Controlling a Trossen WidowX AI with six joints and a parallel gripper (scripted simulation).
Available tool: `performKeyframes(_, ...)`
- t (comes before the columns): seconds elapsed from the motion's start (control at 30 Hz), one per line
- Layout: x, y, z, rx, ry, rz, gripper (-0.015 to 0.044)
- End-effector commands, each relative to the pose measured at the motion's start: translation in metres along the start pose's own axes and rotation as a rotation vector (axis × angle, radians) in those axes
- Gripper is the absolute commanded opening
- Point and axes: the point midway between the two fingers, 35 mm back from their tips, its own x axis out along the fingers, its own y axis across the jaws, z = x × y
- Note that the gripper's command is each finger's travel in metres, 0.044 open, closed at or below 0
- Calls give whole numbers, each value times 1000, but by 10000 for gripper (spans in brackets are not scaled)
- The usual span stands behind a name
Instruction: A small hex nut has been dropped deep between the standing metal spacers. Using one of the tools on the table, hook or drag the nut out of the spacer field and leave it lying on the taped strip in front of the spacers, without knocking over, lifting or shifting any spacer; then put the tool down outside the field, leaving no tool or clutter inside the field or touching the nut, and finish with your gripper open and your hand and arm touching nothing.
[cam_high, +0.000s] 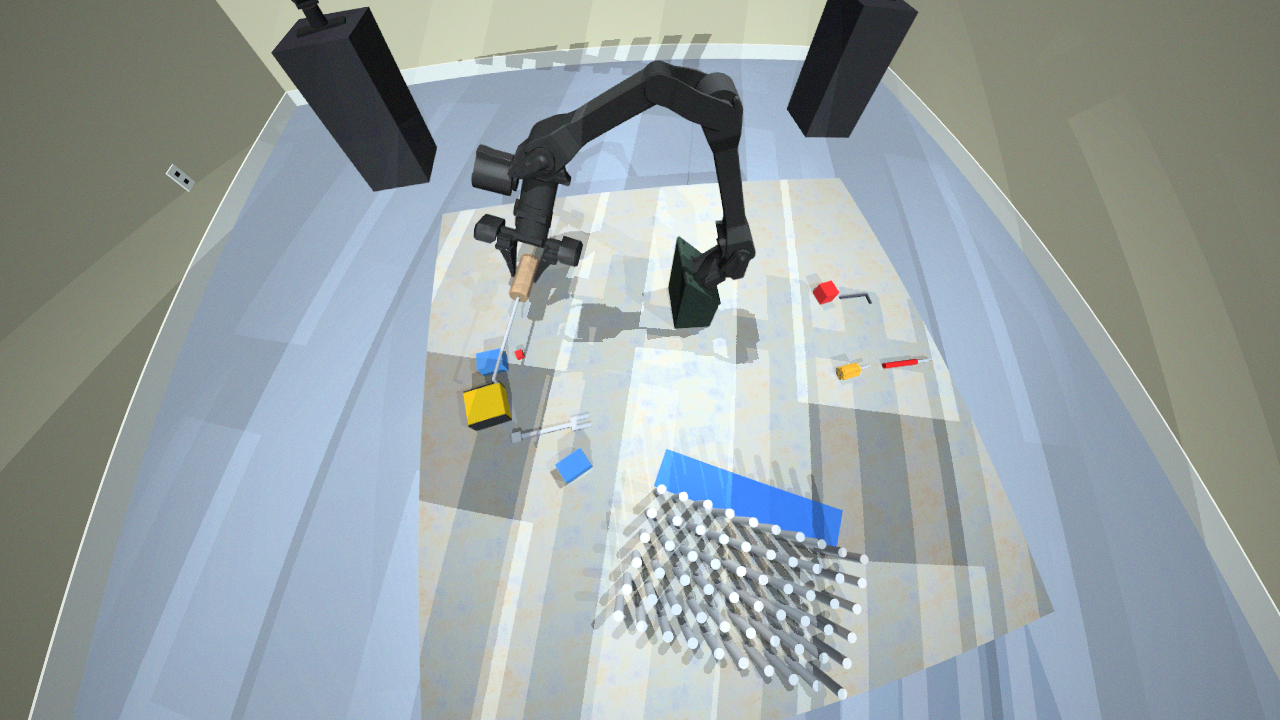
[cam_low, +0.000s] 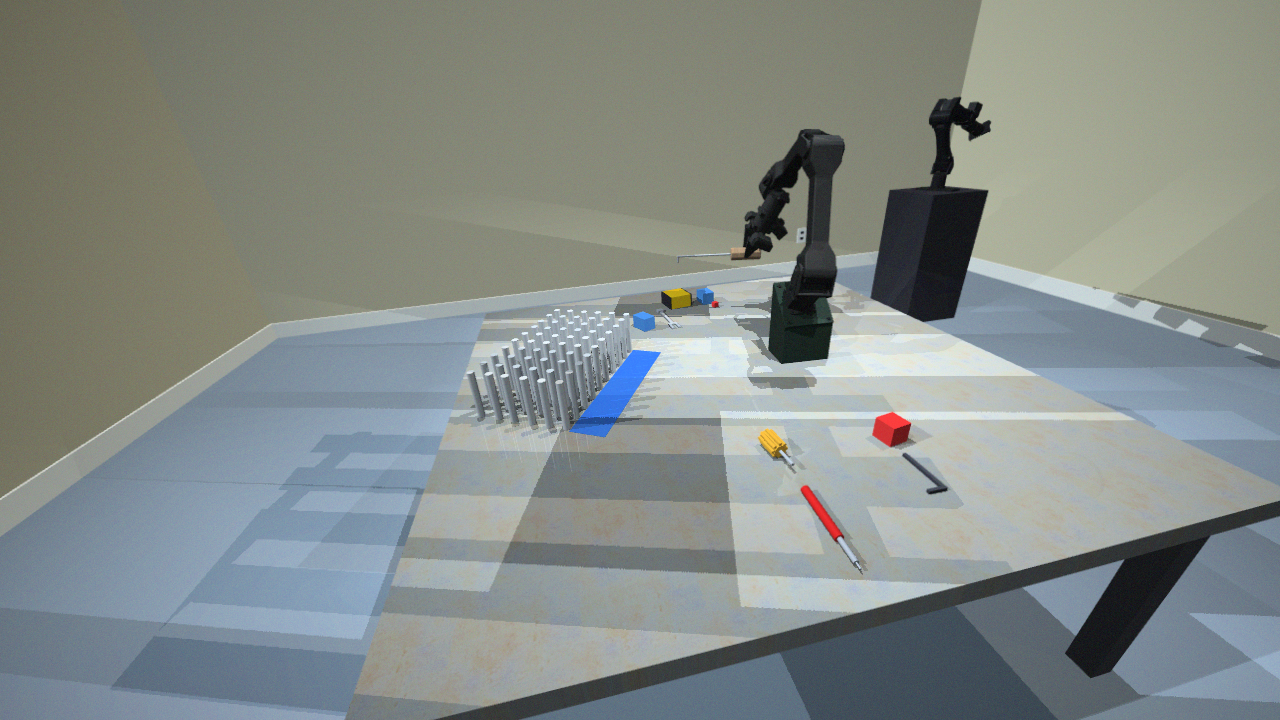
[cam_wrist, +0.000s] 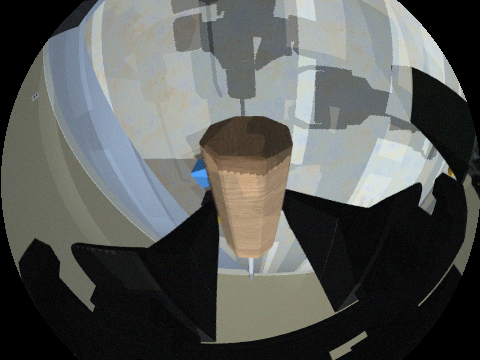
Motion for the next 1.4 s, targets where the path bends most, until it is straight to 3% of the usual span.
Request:
performKeyframes(0.0, -4, -2, -5, -16, 2, -8, 0)
performKeyframes(1.37, -38, -58, -155, -1372, -127, 13, 0)
